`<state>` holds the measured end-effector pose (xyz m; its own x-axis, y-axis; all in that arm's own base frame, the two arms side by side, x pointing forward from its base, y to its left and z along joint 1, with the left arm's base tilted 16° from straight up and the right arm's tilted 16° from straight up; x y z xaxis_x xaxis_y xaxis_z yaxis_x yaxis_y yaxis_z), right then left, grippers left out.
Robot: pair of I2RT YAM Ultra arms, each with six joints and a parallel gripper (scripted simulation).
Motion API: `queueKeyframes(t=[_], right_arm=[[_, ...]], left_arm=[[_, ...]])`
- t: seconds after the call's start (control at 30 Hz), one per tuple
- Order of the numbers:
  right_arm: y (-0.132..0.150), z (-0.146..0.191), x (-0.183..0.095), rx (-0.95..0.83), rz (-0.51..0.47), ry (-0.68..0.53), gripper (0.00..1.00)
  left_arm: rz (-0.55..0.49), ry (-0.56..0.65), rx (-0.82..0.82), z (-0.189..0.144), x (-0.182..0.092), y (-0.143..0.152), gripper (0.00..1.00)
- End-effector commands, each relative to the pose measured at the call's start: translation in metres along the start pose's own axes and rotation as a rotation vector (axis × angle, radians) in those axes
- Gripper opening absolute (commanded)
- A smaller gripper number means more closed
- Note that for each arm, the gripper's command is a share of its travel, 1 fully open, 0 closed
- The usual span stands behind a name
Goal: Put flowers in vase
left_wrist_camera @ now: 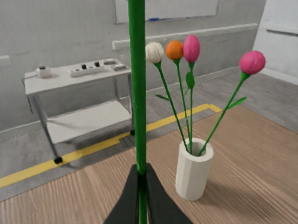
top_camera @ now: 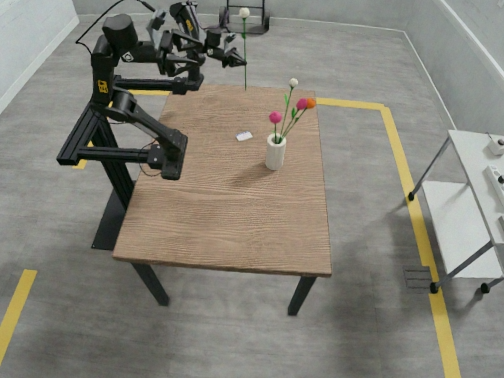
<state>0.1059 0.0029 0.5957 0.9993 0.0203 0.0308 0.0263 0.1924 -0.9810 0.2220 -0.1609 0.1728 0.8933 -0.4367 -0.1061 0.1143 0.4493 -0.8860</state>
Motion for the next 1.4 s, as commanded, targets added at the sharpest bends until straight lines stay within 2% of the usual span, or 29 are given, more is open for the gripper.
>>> queueKeyframes(t=[0.0,0.17,0.4,0.47,0.67,0.8,0.97,1.37], right_arm=[[0.007,0.007,0.004,0.001,0.054,-0.058,0.70],[0.010,0.026,-0.006,0.005,0.079,-0.255,0.70],[0.016,0.065,-0.027,0.012,0.160,-0.677,0.70],[0.016,0.065,-0.027,0.012,0.160,-0.677,0.70],[0.020,0.088,-0.054,0.017,0.226,-1.020,0.70],[0.021,0.094,-0.068,0.020,0.254,-1.167,0.70],[0.021,0.097,-0.075,0.021,0.266,-1.233,0.70],[0.029,0.102,-0.073,0.015,0.288,-1.229,0.70]], left_arm=[[-0.039,0.000,-0.012,-0.001,0.001,-0.011,0.00],[-0.039,0.000,-0.012,-0.001,0.001,-0.011,0.00],[-0.040,0.000,-0.012,-0.001,0.001,-0.011,0.00],[-0.040,0.000,-0.012,-0.001,0.001,-0.011,0.00],[-0.040,0.000,-0.012,-0.001,0.001,-0.011,0.00],[-0.040,0.000,-0.012,-0.001,0.001,-0.011,0.00],[-0.040,0.000,-0.012,-0.001,0.001,-0.011,0.00],[-0.040,0.000,-0.012,-0.001,0.001,-0.011,0.00]])
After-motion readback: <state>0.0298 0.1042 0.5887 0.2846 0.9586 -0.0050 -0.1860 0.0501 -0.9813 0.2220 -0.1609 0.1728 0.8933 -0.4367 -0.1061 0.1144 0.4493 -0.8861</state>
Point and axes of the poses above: on each arm, the point where the finger pads meet when closed, its own x axis out along the fingers, its own z axis across the jaws, y = z × x, the point moved 5 cm from there along -x, back along the fingers, and after that the axes turned 11 degrees about x, right-handed, at the moved point
